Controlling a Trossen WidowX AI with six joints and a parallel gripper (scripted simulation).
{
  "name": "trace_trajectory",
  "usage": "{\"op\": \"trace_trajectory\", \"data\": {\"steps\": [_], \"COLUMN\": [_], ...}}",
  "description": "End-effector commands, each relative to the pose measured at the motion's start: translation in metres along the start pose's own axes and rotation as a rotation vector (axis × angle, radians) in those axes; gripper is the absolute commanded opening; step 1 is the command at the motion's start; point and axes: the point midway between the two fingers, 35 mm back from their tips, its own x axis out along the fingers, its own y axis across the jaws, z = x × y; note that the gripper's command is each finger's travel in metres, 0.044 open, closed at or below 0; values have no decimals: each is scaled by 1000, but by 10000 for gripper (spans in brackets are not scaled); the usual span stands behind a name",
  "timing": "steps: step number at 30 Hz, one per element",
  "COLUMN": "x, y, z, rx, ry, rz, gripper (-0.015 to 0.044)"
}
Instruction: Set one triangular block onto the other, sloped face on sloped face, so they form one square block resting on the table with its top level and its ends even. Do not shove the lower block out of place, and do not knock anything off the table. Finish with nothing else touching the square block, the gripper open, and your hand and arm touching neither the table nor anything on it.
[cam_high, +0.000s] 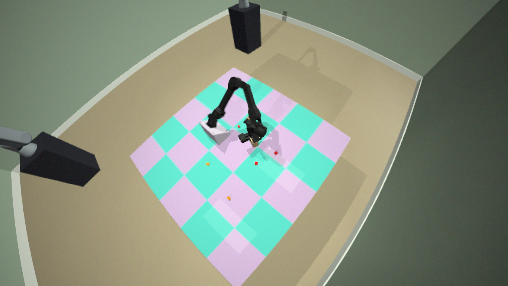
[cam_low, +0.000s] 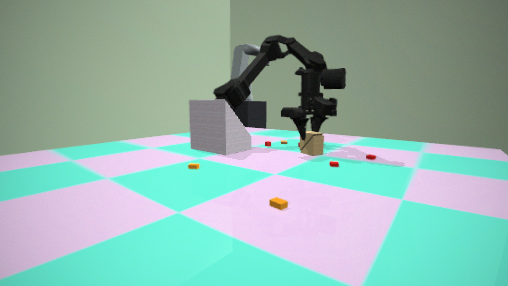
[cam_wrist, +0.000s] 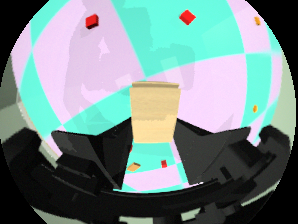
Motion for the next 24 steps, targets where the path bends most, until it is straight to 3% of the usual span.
{"op": "trace_trajectory", "data": {"steps": [1, 24], "x": [3, 5], "y": [-1, -1], "z": [1, 2], "rx": [9, 12], "ry": [3, 2], "rz": [1, 1], "gripper": [0, 0]}}
